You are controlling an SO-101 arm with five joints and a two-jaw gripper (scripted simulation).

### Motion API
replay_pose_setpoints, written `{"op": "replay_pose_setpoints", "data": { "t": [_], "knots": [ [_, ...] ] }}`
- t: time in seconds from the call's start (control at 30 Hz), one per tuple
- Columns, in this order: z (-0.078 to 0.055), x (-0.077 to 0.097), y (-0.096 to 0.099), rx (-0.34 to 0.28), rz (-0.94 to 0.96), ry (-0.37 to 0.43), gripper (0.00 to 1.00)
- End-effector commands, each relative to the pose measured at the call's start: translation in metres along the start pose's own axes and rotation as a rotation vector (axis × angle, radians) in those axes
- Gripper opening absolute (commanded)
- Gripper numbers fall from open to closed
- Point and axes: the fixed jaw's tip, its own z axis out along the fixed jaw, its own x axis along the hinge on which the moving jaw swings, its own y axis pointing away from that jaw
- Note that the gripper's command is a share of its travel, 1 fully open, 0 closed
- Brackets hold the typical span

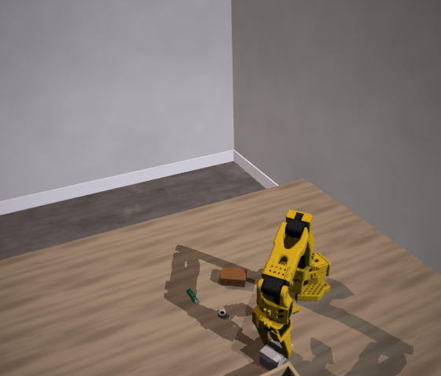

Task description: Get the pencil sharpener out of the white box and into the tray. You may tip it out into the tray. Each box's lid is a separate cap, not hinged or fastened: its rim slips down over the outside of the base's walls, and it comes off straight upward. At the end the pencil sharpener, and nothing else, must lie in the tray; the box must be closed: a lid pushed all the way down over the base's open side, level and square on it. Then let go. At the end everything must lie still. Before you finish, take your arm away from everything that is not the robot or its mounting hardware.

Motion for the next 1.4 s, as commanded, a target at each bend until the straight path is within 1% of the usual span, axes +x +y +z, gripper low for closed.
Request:
{"op": "replay_pose_setpoints", "data": {
  "t": [0.0,0.73,1.37],
  "knots": [
    [-0.0033,0.0035,0.0011,0.008,0.002,0.027,0.3],
    [-0.0033,0.0035,0.0011,0.008,0.002,0.027,0.3],
    [-0.0033,0.0035,0.0011,0.008,0.002,0.027,0.23]
  ]
}}
